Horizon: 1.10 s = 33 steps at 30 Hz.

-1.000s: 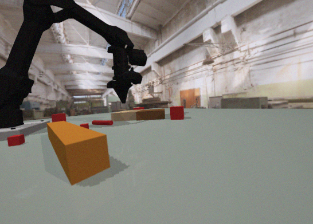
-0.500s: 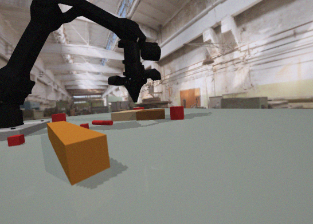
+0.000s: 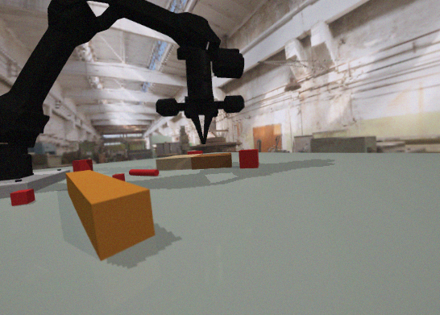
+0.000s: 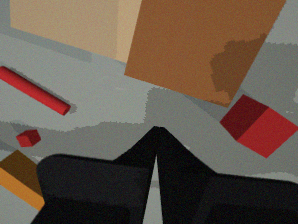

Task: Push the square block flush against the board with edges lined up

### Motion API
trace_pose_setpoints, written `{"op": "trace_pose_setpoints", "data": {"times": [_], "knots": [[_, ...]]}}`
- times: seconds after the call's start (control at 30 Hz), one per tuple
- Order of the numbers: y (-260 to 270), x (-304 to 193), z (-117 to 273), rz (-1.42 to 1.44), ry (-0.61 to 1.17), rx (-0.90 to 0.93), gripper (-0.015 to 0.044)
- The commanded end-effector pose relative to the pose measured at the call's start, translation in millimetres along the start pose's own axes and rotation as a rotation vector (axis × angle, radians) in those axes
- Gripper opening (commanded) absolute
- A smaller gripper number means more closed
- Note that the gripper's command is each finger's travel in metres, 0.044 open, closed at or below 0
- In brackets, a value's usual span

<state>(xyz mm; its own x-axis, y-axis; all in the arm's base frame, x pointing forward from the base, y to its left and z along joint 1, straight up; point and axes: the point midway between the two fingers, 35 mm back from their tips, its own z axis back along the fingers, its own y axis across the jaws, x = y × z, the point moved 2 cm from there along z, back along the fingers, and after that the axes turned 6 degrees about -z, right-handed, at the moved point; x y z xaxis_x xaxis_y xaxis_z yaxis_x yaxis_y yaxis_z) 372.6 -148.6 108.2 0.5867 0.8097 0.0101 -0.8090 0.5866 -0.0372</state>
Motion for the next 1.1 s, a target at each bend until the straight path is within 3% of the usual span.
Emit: {"op": "trace_pose_setpoints", "data": {"times": [0.0,0.2,1.07], "knots": [[-3.1,-0.1,-0.2,0.031,0.0,-0.001,0.0],[-3.2,0.0,-55.2,0.031,0.0,-0.001,0.0],[0.7,31.4,-55.0,0.031,-0.003,-0.001,0.0]]}}
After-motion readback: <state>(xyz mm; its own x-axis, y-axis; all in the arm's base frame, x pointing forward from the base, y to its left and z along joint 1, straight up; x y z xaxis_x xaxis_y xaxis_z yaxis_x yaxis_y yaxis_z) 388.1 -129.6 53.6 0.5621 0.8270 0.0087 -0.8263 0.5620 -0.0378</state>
